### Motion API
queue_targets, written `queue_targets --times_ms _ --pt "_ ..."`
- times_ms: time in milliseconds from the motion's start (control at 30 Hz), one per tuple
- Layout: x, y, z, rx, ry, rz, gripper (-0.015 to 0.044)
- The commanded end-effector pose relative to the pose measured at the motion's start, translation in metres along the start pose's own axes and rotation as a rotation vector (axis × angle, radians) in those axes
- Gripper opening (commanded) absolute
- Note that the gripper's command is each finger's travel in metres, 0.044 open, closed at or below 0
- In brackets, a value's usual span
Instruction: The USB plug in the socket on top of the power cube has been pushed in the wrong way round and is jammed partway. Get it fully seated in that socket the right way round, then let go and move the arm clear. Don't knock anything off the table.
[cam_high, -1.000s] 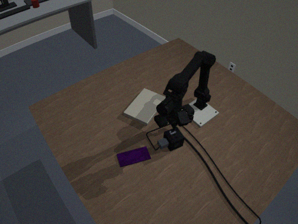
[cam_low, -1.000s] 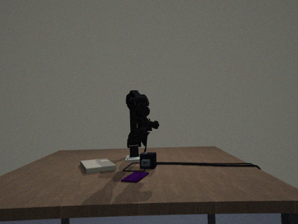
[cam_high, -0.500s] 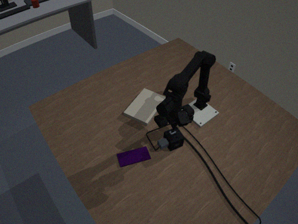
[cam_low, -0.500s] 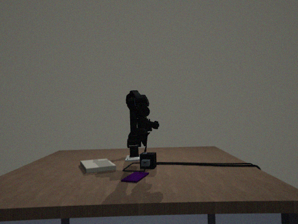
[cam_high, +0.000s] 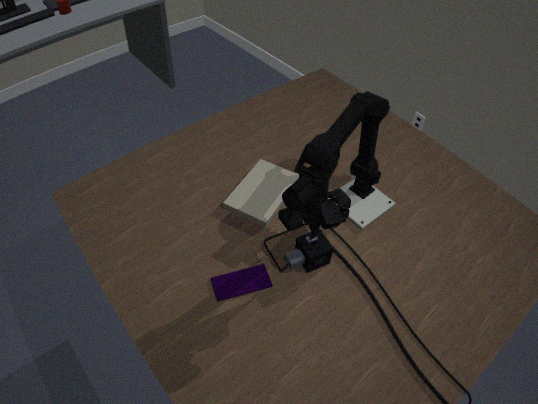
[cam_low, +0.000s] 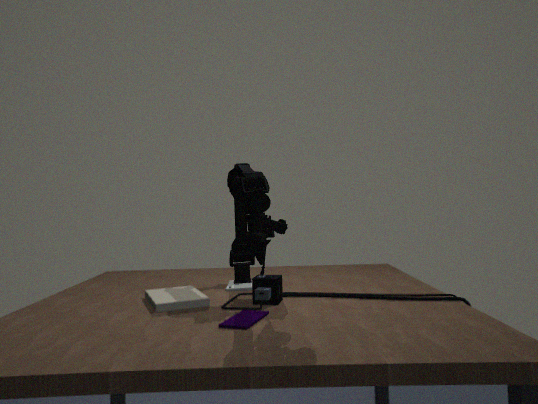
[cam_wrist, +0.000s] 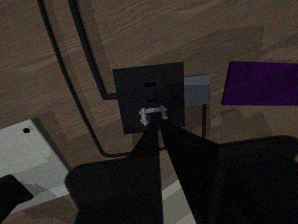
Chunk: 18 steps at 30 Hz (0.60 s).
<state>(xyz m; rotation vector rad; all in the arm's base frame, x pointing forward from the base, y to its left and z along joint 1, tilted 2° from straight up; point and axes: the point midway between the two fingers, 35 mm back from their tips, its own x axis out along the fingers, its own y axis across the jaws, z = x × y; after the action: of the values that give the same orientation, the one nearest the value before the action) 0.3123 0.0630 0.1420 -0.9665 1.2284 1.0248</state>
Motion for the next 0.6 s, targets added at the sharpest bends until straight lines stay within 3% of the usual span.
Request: queue_targets --times_ms 0,567 --pt "0.0007 -0.0004 -0.0003 -0.003 0.001 -0.002 0.0000" --pt "0.0027 -0.0004 -0.0005 -0.003 0.001 -0.002 0.0000"
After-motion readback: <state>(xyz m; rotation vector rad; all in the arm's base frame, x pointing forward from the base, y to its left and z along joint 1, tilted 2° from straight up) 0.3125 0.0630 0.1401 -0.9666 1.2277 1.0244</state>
